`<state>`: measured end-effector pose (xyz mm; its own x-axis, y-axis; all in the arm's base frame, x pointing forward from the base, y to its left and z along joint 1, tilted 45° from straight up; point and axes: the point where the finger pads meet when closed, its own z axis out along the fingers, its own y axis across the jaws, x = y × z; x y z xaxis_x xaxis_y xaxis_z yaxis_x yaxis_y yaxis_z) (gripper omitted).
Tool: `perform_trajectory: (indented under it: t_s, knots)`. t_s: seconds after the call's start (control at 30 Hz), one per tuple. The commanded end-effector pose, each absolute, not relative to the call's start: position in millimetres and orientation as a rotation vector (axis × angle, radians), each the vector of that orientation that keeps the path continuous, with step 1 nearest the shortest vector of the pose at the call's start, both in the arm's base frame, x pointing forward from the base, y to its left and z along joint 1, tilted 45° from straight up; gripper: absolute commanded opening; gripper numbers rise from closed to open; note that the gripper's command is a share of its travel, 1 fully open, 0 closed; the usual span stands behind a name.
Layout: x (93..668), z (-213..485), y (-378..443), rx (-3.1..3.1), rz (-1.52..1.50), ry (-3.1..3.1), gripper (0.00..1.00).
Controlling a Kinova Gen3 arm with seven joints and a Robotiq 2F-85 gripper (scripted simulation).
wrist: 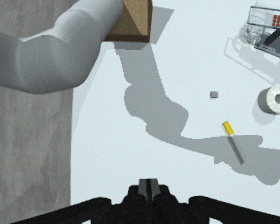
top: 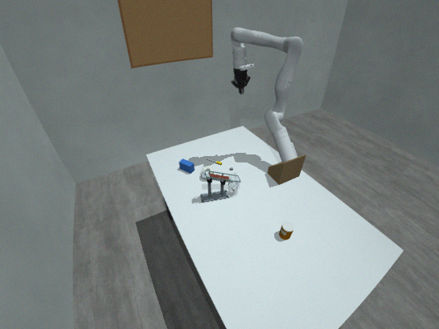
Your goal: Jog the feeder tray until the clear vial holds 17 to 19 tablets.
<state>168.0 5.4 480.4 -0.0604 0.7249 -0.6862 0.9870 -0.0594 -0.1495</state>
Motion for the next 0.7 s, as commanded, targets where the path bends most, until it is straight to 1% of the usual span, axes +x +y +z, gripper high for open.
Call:
perform_trajectory:
  t_s: [0.0,0.2,0.23,0.5,0.53,0.67]
  knots:
    - [173.9,481.5,6.2,1.815,-0.903,1.821,0.0]
    - [173.9,481.5,6.2,1.815,-0.903,1.821,0.0]
    - [187.2,482.6,9.6,1.771,-0.934,1.836,0.0]
    - [187.2,482.6,9.6,1.771,-0.934,1.836,0.0]
    - [201.1,483.0,13.1,1.726,-0.966,1.853,0.0]
    - [201.1,483.0,13.1,1.726,-0.966,1.853,0.0]
